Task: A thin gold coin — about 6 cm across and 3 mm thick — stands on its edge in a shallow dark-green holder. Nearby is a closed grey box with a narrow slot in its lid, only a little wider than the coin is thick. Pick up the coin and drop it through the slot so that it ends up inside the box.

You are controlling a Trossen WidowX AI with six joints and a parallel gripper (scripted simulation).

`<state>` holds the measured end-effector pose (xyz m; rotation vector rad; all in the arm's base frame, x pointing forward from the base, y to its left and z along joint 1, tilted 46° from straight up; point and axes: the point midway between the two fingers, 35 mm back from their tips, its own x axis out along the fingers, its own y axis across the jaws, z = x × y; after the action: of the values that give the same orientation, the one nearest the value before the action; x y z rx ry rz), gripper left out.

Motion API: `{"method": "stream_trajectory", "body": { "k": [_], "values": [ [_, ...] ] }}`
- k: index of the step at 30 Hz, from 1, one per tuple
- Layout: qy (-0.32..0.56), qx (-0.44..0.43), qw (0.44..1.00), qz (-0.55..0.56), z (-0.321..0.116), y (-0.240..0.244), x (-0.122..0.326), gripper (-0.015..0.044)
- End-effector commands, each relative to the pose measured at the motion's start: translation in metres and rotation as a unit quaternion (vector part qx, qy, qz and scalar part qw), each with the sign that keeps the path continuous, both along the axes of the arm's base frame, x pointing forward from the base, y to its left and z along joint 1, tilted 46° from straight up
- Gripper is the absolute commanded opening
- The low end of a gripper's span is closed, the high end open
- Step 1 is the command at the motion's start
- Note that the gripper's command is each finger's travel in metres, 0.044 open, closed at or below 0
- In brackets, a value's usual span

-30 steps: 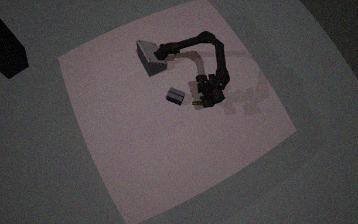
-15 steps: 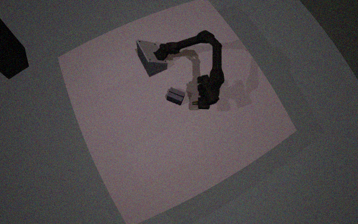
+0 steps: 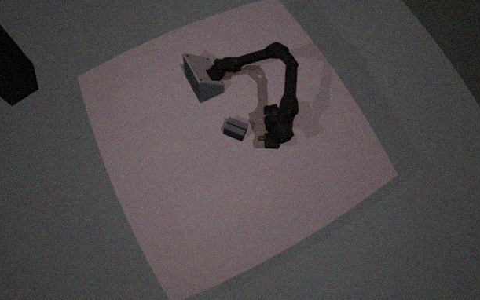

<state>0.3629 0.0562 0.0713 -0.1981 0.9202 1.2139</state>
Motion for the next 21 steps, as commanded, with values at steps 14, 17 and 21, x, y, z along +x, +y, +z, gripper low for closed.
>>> {"method": "stream_trajectory", "body": {
  "k": [14,17,21],
  "values": [
    [0.002,0.002,1.000,0.000,-0.020,0.021,0.001,0.0161],
    [0.002,0.002,1.000,0.000,-0.023,0.024,0.002,0.0161],
    [0.002,0.002,1.000,-0.001,-0.028,0.029,0.002,0.0161]
  ]
}}
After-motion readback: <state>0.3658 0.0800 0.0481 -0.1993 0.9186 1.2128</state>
